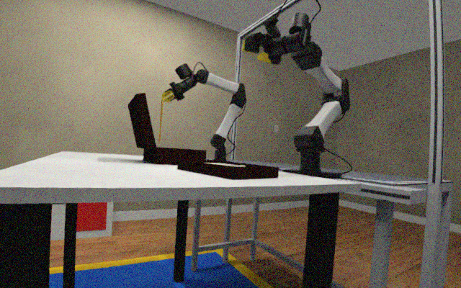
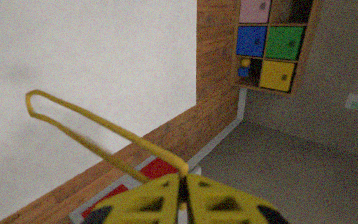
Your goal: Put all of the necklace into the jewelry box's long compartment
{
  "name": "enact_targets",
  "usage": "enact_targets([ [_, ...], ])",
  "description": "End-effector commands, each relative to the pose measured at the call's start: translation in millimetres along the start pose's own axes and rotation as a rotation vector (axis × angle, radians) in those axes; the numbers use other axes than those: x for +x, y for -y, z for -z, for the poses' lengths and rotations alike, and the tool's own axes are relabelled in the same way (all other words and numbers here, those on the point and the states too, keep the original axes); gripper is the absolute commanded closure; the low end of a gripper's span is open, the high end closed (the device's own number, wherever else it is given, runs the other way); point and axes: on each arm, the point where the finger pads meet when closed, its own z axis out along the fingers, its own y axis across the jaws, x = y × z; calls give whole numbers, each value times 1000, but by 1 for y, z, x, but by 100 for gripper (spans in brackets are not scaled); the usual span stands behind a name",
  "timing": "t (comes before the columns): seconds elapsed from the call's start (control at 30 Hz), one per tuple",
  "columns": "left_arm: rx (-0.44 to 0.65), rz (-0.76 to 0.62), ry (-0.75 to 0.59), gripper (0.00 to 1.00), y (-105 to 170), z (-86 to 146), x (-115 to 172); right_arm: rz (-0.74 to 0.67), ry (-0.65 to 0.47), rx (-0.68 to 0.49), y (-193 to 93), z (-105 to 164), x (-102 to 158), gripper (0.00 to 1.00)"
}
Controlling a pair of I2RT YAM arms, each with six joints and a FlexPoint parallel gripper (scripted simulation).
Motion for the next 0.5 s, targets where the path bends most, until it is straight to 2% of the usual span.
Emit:
enact_targets([
  [0.0, 12, -30, 20, 0, 5, 1, -7, -11, -28, 46, 9, 10, -2, 100],
  [0.47, 12, -30, 20, 0, 5, 1, -7, -33, -47, 55, 18, 5, -35, 100],
])
